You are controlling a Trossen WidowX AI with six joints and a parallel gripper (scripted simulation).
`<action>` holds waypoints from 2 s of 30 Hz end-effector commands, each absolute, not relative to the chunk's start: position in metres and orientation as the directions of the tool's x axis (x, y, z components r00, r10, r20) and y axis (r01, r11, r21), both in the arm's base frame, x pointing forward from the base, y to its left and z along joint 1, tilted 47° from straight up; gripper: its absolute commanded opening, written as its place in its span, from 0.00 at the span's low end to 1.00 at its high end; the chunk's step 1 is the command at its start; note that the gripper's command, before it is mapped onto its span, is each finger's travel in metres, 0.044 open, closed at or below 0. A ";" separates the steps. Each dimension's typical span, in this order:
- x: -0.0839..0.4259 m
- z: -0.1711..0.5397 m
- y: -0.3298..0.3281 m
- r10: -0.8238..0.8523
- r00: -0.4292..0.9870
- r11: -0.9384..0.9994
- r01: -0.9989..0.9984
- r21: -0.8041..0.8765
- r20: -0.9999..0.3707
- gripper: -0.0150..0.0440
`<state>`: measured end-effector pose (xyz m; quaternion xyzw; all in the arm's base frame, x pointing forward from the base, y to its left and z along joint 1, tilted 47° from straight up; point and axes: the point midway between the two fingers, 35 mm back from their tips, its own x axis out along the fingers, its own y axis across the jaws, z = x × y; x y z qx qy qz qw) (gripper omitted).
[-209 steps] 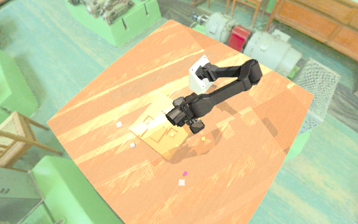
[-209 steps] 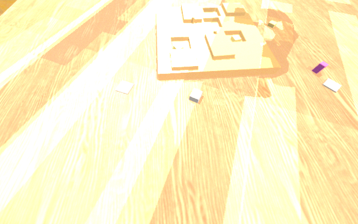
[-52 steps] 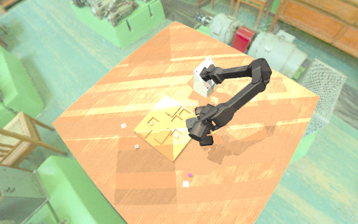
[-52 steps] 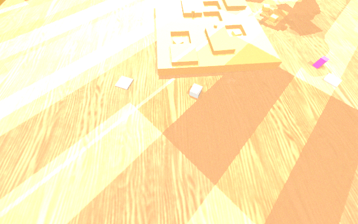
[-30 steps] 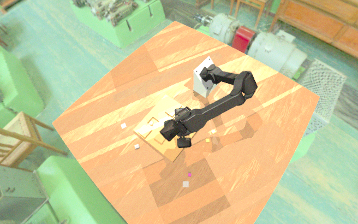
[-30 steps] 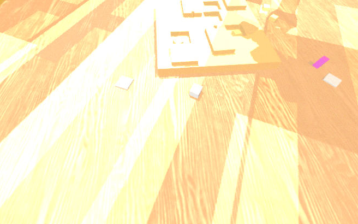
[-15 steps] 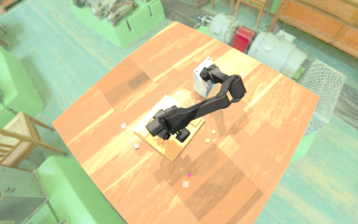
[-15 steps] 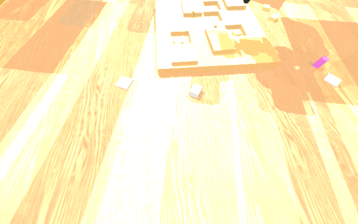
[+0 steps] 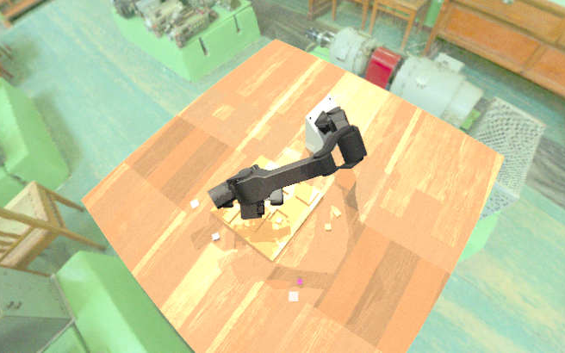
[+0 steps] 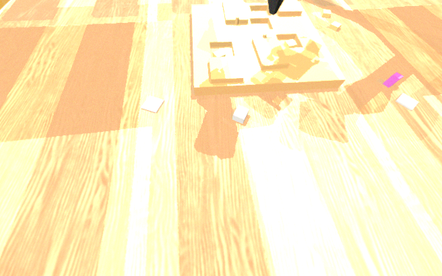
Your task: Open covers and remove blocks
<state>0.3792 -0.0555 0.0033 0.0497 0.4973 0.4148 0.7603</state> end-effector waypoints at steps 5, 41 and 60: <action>0.378 -0.055 -0.106 0.690 0.155 0.122 -0.988 -0.098 -0.707 0.25; 0.378 -0.073 -0.120 0.703 0.156 0.684 -0.416 0.599 -0.694 0.25; 0.382 -0.089 -0.102 0.703 0.156 0.684 -0.416 0.599 -0.694 0.25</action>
